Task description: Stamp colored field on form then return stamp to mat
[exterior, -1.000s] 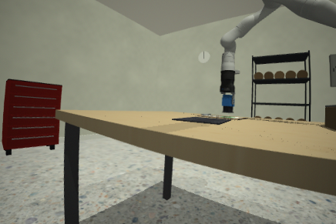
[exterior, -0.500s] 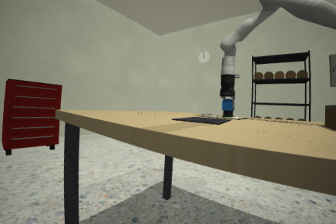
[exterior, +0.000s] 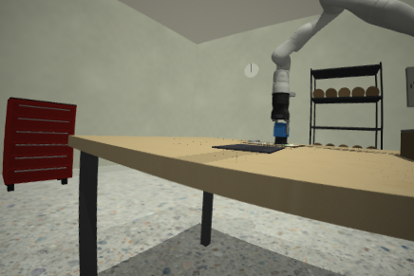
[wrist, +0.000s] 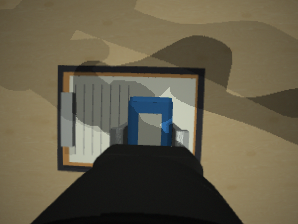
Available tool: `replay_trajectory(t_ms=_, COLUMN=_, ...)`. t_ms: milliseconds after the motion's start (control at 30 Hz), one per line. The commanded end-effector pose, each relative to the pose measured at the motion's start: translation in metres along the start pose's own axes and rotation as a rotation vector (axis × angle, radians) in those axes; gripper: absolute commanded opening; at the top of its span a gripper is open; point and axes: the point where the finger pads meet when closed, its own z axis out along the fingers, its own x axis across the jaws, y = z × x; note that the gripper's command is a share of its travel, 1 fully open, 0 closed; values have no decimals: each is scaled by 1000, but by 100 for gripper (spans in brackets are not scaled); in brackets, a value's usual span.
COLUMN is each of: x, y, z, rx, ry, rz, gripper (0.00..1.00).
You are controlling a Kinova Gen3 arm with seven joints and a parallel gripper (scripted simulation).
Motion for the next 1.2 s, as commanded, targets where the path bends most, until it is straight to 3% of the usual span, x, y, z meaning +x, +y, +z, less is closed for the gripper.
replay_trajectory(t_ms=0, x=0, y=0, z=7, rx=0, ry=0, rz=-1, gripper=57)
replay_trajectory(t_ms=267, x=0, y=0, z=20, rx=0, ry=0, rz=-1, gripper=57)
replay_trajectory(t_ms=1167, x=0, y=0, z=24, rx=0, ry=0, rz=-1, gripper=57)
